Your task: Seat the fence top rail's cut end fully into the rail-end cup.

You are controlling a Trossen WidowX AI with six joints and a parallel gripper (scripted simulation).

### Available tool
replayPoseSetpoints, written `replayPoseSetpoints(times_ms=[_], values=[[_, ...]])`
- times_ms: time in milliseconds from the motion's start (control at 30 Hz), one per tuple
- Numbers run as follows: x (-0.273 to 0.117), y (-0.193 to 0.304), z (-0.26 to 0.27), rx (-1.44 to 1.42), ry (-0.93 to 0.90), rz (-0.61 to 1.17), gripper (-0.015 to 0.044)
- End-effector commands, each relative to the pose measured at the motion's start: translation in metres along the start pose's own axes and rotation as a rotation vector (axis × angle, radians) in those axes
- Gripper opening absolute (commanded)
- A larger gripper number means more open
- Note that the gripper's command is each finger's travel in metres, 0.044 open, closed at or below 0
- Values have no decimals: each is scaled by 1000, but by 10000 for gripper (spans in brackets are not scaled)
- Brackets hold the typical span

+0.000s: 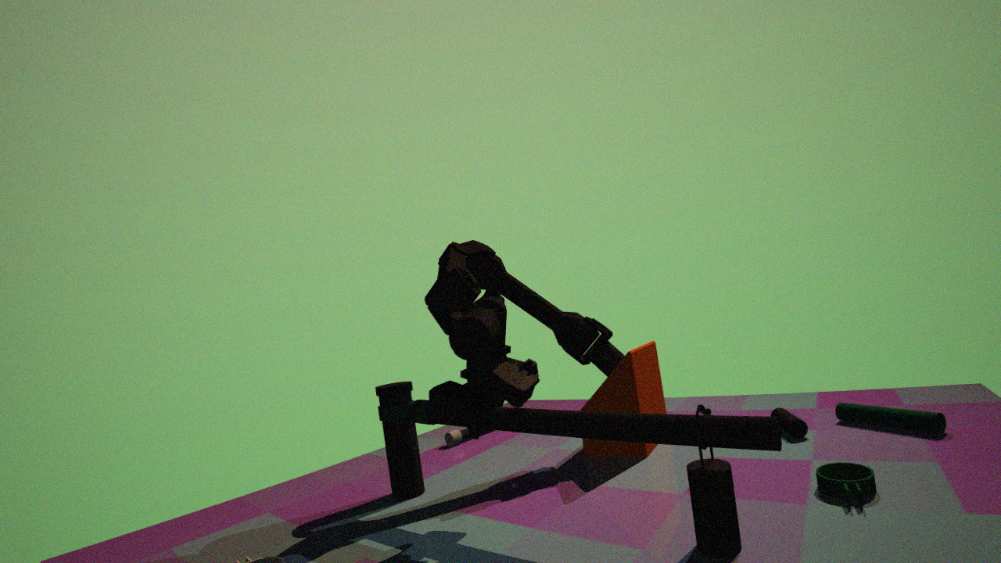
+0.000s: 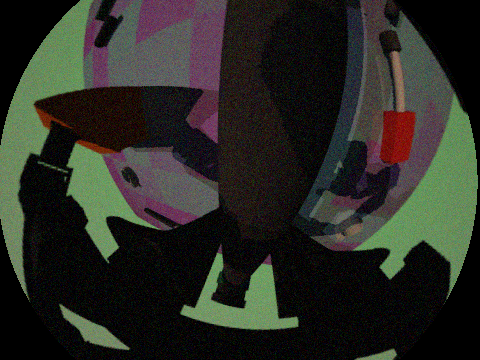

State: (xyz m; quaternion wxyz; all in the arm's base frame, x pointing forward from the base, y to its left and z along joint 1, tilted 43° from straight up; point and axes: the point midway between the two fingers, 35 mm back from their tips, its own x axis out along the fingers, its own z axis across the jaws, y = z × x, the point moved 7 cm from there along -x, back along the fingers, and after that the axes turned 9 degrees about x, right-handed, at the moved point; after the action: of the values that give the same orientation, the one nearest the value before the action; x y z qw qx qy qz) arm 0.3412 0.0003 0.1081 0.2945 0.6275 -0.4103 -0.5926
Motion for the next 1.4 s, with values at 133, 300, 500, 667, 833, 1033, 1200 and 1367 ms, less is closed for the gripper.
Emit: replayPoseSetpoints(times_ms=[133,300,500,667,833,1033,1200,1367], values=[[-9,-5,1,1,6,-1,341],[-29,-17,4,0,3,-6,440],[-49,-28,8,0,0,-3,440],[-71,-26,10,-84,25,-11,440],[-84,-26,12,-120,35,-13,440],[-84,-26,12,-120,35,-13,440],[-84,-26,12,-120,35,-13,440],[-84,-26,12,-120,35,-13,440]])
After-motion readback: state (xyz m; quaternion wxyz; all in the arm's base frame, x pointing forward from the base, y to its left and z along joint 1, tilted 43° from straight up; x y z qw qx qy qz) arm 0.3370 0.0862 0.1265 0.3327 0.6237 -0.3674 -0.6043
